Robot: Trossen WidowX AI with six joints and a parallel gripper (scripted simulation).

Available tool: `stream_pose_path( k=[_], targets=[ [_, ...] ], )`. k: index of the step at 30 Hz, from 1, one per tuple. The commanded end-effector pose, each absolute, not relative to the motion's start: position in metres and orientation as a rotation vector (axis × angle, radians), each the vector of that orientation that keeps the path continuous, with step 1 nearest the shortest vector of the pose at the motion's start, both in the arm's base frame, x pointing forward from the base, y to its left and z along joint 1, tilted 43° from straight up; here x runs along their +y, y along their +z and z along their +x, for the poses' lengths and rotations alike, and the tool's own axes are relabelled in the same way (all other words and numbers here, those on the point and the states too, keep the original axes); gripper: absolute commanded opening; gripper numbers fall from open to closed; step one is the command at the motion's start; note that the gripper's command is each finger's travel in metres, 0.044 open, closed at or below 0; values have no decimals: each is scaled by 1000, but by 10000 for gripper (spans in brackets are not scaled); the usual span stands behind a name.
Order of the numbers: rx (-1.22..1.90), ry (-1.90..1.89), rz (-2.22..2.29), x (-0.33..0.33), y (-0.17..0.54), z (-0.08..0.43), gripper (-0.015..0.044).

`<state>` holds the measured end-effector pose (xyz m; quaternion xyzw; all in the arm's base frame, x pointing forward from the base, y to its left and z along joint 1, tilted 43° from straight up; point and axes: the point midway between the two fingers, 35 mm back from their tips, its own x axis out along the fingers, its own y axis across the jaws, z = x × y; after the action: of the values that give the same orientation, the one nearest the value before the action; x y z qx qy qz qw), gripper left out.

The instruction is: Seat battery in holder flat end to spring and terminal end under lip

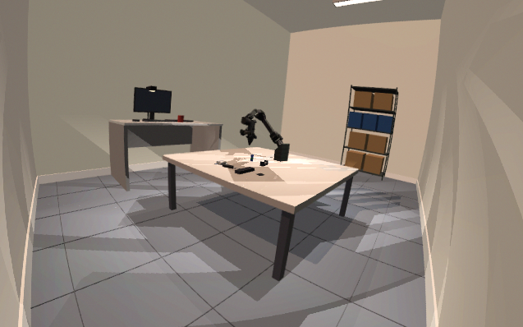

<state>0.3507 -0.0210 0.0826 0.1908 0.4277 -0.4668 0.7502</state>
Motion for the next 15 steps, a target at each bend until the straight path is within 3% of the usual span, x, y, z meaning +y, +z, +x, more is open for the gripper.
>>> stream_pose_path(
  k=[1, 9, 15],
  targets=[
    [947, -1222, 302, -25, 61, 340, 0],
    [944, -1257, 277, -30, 53, 340, 0],
    [943, -1257, 276, -71, 9, 341, 0]
  ],
)
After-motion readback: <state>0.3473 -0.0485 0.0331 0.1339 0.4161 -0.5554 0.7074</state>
